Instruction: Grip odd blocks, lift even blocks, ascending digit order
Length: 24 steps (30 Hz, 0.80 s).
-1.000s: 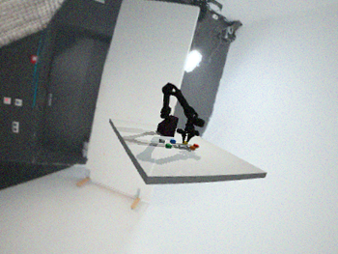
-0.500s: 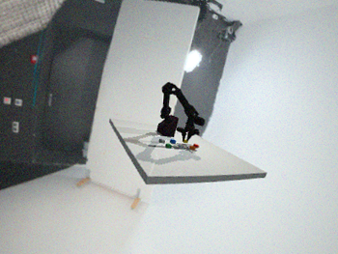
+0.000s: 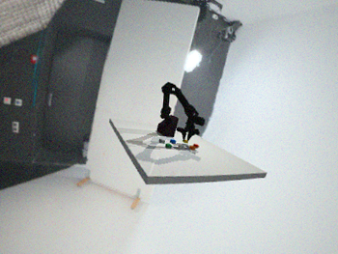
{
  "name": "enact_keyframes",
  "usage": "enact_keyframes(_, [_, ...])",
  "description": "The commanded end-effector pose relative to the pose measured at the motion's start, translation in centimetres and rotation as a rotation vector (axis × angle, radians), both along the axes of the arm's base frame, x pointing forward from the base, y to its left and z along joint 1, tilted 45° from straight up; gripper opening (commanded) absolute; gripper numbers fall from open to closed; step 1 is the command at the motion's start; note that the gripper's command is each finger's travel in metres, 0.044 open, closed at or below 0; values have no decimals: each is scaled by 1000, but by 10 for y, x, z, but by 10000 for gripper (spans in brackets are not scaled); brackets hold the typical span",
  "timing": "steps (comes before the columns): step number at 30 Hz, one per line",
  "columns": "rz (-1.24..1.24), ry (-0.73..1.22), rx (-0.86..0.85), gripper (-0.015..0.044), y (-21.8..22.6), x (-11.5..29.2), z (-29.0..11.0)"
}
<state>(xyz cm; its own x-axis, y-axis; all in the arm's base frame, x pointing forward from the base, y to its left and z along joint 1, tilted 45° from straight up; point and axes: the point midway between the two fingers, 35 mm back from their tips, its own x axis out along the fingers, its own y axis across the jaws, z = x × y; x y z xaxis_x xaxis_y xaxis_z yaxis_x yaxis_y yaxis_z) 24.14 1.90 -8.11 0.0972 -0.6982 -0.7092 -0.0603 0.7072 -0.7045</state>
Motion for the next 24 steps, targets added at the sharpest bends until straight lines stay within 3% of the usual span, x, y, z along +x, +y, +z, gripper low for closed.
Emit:
enact_keyframes(1, [0,7,0,120,-4,-1,-4])
enact_keyframes(17, [-1,7,-1,120,-10,0,-10])
enact_keyframes(24, [-1,7,-1,304,-10,0,-10])
